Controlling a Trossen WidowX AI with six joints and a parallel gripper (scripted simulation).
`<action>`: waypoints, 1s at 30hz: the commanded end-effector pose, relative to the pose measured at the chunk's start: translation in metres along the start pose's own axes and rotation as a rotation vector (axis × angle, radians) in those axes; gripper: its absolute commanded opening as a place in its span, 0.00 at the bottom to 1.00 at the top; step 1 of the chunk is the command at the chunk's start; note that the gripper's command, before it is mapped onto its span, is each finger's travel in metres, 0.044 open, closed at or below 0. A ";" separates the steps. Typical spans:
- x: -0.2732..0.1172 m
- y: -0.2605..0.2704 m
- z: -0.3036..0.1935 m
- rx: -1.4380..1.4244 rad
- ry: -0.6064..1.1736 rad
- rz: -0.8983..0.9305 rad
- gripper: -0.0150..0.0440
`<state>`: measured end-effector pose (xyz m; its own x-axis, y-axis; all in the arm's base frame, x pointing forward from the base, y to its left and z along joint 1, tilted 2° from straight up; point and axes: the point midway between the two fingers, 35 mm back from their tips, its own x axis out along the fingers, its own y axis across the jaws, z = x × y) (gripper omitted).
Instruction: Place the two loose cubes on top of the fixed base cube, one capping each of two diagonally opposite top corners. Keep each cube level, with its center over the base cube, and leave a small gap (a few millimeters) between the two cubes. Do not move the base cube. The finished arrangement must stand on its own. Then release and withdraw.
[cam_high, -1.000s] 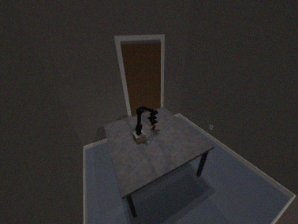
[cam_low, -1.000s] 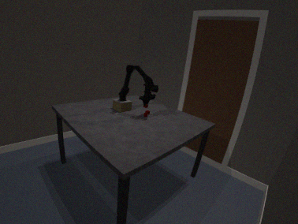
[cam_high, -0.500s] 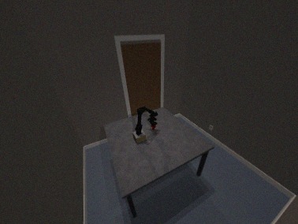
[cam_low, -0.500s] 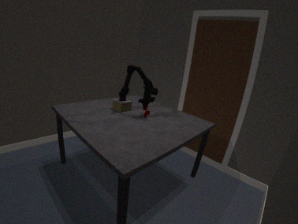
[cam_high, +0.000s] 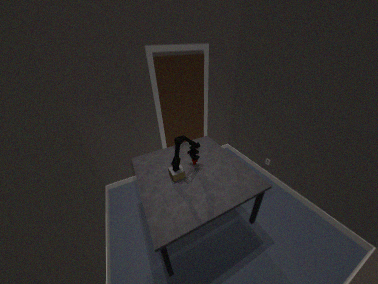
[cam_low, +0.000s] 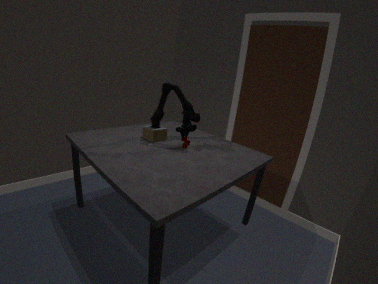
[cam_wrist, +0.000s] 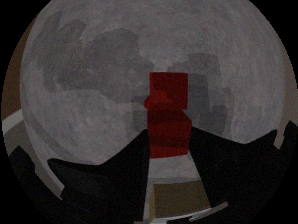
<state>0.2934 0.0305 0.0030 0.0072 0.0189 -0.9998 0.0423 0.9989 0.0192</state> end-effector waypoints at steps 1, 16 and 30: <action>0.013 0.000 -0.004 -0.012 0.010 -0.006 0.43; 0.019 0.000 -0.004 -0.018 0.009 -0.008 0.43; 0.020 0.000 -0.004 -0.018 0.009 -0.008 0.43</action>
<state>0.2905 0.0313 -0.0162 -0.0006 0.0163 -0.9999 0.0278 0.9995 0.0163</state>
